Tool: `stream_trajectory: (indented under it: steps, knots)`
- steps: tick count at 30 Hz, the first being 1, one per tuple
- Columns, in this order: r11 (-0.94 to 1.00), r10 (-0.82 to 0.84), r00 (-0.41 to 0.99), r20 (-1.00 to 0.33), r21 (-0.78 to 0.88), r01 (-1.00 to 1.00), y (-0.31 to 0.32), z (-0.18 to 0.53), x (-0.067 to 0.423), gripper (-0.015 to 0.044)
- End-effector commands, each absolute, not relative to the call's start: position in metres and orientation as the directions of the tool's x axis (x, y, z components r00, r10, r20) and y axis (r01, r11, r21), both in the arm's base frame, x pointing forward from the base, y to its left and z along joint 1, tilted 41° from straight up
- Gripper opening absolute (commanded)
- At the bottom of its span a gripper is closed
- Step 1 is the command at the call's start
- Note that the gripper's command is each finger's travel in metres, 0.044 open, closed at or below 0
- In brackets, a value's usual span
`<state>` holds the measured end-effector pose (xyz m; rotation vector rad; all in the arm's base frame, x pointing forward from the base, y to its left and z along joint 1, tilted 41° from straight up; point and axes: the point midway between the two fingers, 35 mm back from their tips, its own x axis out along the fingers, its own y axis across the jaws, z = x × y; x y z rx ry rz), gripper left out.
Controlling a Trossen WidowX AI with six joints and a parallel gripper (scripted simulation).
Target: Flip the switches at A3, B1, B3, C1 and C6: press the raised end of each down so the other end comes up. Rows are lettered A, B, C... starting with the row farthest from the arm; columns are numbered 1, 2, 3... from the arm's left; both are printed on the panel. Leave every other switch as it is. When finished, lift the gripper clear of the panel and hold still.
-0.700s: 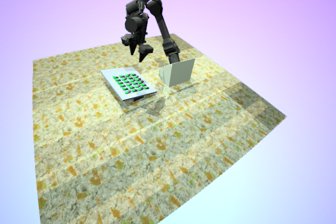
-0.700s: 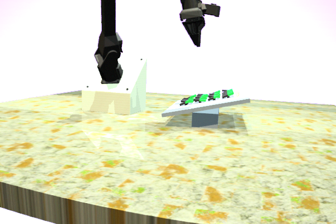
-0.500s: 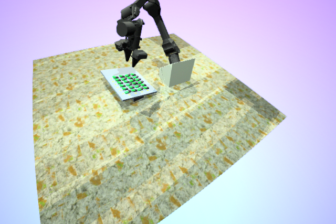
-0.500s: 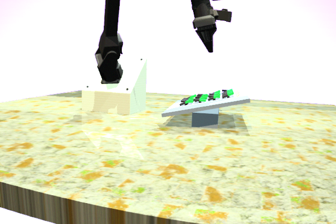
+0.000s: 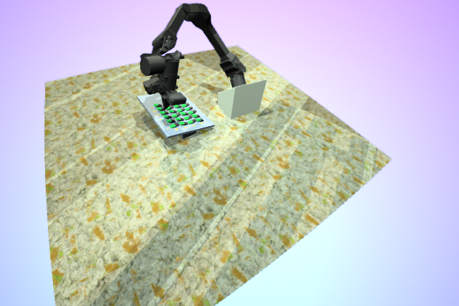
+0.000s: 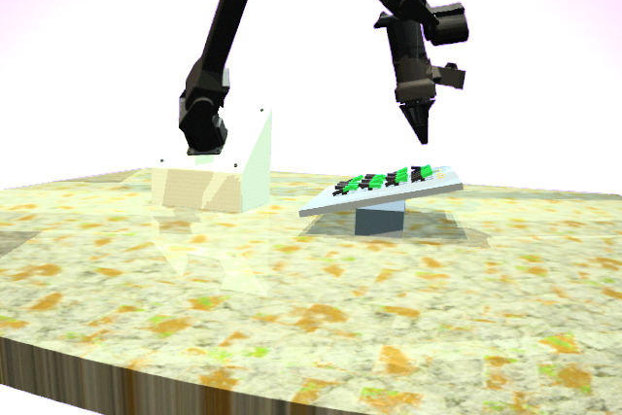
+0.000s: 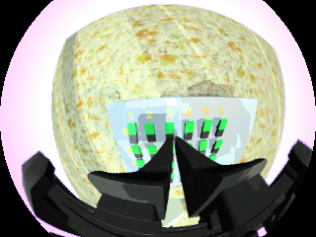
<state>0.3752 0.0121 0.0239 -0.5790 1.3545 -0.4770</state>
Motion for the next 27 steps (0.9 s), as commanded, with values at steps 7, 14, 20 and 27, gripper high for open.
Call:
stream_trajectory:
  steps: [7,14,20,27]
  knots:
    - [0.765,-0.634,0.144,-0.76,-0.644,-0.027,0.0,0.006,0.375,0.0]
    - [0.765,-0.634,0.144,-0.76,-0.644,-0.027,-0.002,0.004,0.376,0.0]
    - [0.765,-0.634,0.144,-0.759,-0.644,-0.027,-0.008,-0.003,0.378,0.0]
    - [0.765,-0.634,0.144,-0.759,-0.644,-0.027,-0.008,-0.004,0.378,0.0]
